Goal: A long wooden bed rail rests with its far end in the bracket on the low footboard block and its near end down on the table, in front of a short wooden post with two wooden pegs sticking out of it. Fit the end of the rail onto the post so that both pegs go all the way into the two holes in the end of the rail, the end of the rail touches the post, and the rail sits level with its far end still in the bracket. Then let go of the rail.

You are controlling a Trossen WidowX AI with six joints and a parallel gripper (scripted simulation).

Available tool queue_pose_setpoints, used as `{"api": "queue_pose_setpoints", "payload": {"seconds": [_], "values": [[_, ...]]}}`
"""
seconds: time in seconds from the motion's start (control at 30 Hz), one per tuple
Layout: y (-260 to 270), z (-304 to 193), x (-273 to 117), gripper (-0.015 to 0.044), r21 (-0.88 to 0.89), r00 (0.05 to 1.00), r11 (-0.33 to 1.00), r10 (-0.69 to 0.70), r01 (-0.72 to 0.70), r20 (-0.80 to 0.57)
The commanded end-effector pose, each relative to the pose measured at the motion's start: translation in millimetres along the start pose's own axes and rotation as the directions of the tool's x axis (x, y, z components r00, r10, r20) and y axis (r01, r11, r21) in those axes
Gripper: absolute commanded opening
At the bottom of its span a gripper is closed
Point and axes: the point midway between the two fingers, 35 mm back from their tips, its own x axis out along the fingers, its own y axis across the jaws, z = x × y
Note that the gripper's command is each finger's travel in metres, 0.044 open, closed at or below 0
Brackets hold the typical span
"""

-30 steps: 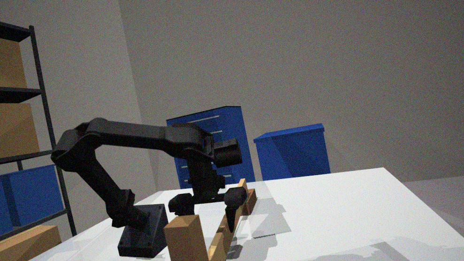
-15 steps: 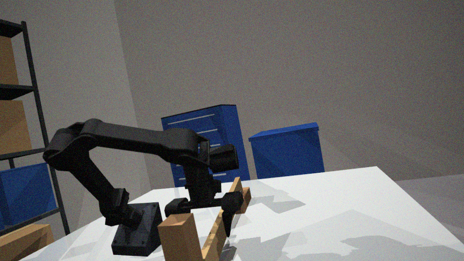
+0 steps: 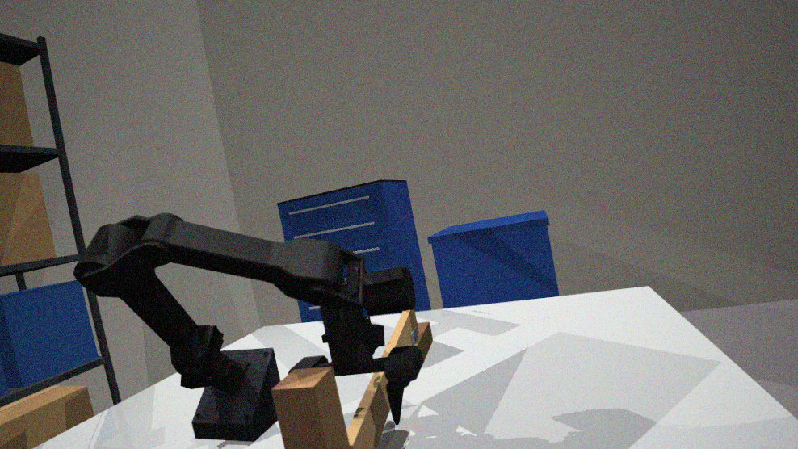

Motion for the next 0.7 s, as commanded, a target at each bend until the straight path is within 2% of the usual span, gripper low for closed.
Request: {"api": "queue_pose_setpoints", "payload": {"seconds": [0.0,0.5,0.67], "values": [[2.4,-0.9,8.2,0.0440,-0.004,1.000,1.000,0.008,-0.008,-0.005],[4.4,-2.3,29.1,0.0440,-0.004,1.000,1.000,0.009,-0.009,-0.009],[4.4,-2.3,29.1,0.0309,-0.004,1.000,1.000,0.009,-0.009,-0.009]]}}
